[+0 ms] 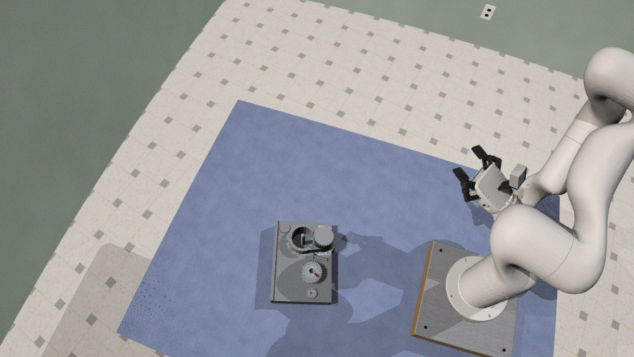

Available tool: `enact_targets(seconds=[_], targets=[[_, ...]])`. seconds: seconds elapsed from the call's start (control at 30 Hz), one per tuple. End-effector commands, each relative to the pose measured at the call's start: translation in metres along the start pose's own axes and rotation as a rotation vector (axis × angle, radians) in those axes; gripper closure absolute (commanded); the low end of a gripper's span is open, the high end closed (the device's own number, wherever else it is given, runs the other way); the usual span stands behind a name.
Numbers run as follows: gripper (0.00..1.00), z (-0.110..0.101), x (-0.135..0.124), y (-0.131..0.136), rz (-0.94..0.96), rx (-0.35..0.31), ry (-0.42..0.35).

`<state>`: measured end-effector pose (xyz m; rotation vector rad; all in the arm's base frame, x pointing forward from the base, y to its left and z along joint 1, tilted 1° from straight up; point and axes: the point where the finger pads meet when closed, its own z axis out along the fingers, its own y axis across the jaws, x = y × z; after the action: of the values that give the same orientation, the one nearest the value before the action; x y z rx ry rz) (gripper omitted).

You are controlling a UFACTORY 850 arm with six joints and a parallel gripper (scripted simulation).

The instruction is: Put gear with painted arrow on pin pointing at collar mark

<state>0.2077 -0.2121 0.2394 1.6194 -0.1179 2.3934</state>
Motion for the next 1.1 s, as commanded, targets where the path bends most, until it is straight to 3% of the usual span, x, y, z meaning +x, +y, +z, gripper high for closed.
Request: enact_targets(seconds=[0.0, 0.7, 0.87, 1.03, 1.07], targets=[[0.00, 0.000, 0.000, 0.000, 0.000, 0.000, 0.000], [0.00, 0.001, 0.000, -0.002, -0.010, 0.015, 0.003], [0.00, 0.007, -0.003, -0.014, -0.071, 0.107, 0.021], [0.00, 0.018, -0.008, -0.041, -0.216, 0.320, 0.085], [0.00, 0.018, -0.008, -0.041, -0.216, 0.320, 0.085]])
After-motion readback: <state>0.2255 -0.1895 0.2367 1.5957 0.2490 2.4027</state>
